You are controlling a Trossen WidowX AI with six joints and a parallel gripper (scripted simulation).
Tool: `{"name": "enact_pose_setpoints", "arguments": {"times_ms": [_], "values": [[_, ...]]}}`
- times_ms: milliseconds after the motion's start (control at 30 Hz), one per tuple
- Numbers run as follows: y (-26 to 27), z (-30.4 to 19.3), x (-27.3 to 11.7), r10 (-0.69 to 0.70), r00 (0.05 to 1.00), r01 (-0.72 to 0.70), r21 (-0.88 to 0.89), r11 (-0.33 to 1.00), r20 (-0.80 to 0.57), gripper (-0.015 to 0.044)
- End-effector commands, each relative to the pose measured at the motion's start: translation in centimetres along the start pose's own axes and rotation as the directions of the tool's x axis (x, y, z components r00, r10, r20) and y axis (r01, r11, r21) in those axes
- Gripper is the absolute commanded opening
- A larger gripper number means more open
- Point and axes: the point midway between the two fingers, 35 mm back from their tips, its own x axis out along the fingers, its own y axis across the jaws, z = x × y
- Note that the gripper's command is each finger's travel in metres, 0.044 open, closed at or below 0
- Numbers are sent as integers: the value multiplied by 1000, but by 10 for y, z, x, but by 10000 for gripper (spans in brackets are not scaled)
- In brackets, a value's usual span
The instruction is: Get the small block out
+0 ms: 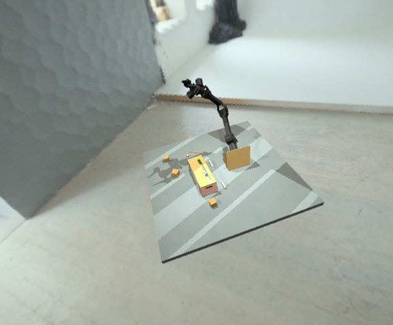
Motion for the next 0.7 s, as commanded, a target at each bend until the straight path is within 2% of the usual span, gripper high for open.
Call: {"name": "enact_pose_setpoints", "arguments": {"times_ms": [0, 367, 533, 667], "values": [[-2, 2, 1, -3, 1000, 3, -3, 1000, 6, 400], [-86, 99, 44, -178, 943, 249, -241, 938, 280, 400], [-145, 162, 53, -293, 839, 489, -401, 775, 458, 400], [-191, 211, 48, -369, 720, 676, -474, 564, 588, 400]]}}
